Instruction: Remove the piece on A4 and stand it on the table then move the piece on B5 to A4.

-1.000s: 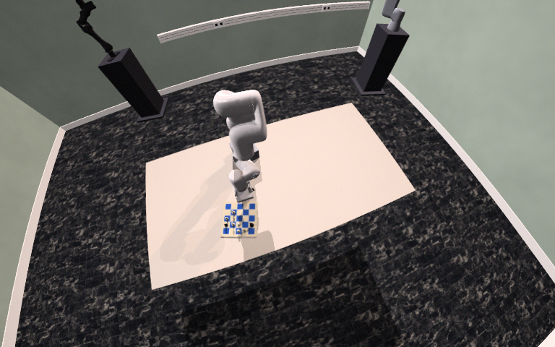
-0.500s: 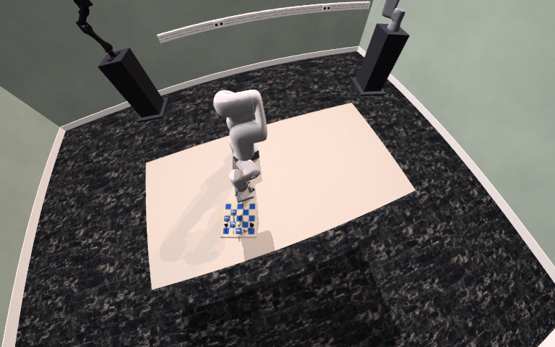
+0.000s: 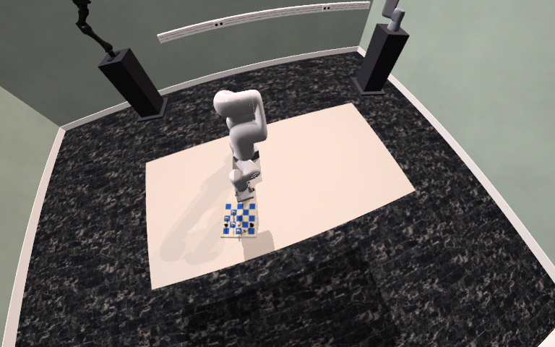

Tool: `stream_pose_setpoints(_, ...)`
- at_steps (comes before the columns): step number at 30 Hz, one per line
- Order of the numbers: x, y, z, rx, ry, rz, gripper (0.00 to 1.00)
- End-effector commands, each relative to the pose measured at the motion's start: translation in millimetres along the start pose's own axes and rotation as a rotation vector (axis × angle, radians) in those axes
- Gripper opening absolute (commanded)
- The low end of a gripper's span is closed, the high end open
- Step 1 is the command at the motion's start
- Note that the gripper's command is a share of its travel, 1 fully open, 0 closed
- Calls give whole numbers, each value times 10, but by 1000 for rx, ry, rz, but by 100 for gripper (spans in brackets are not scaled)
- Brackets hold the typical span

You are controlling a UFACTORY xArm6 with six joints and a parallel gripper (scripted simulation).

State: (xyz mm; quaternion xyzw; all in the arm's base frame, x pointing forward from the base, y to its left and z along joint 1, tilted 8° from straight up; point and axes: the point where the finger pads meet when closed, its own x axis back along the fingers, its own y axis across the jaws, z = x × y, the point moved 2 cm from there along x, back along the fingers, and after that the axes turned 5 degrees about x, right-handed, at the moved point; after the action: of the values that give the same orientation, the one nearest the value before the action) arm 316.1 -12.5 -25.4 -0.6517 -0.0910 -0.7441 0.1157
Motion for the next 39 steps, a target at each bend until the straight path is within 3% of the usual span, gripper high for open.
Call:
stream_pose_setpoints(1,0,3,9,0,2,-1,0)
stream_pose_setpoints(39,-48,2,9,0,2,-1,0)
